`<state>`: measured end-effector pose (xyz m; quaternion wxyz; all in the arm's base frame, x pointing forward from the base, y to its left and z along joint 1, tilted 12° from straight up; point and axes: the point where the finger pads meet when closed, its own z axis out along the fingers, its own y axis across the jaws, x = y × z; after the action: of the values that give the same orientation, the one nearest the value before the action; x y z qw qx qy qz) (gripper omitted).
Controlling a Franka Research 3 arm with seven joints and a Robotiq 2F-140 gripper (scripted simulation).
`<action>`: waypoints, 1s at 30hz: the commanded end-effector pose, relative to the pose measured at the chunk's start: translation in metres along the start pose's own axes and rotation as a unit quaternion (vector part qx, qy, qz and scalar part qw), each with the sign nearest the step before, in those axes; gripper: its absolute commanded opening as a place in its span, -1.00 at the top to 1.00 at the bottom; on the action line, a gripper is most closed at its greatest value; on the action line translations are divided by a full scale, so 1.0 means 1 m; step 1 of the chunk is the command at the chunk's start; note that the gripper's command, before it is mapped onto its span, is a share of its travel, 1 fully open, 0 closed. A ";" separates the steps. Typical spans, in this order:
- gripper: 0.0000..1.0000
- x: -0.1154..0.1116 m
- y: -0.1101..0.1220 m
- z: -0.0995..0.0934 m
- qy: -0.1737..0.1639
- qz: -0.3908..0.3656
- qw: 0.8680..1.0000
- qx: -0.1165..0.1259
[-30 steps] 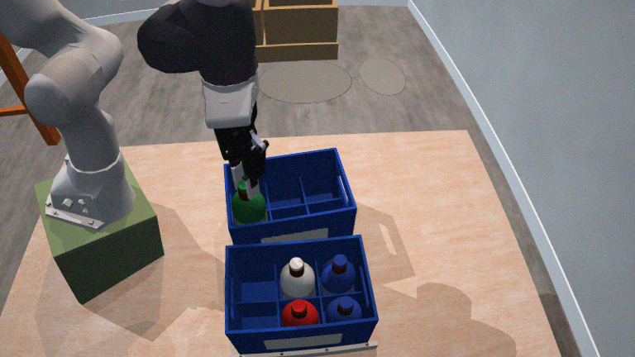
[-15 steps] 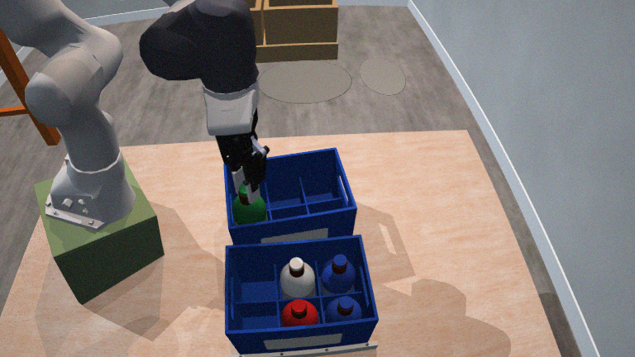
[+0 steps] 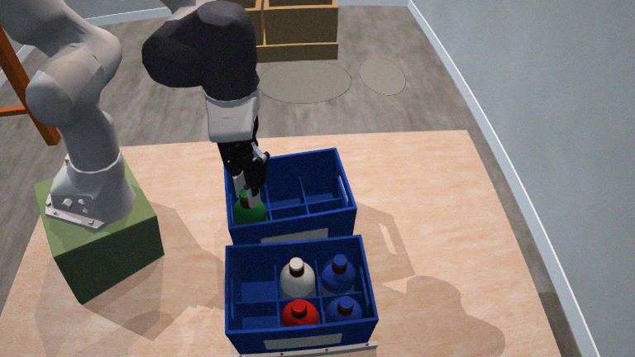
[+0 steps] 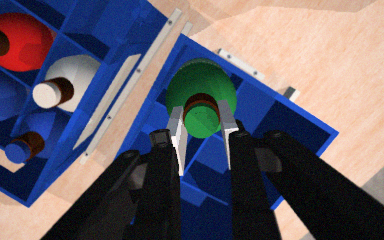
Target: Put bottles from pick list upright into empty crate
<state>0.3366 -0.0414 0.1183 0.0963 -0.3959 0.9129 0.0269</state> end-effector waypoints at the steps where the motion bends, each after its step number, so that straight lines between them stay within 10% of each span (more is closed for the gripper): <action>1: 1.00 -0.004 -0.005 0.000 -0.006 -0.001 1.000 0.007; 30: 1.00 -0.004 -0.006 0.027 -0.006 -0.001 1.000 0.007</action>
<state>0.3415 -0.0382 0.0926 0.0966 -0.3954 0.9130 0.0272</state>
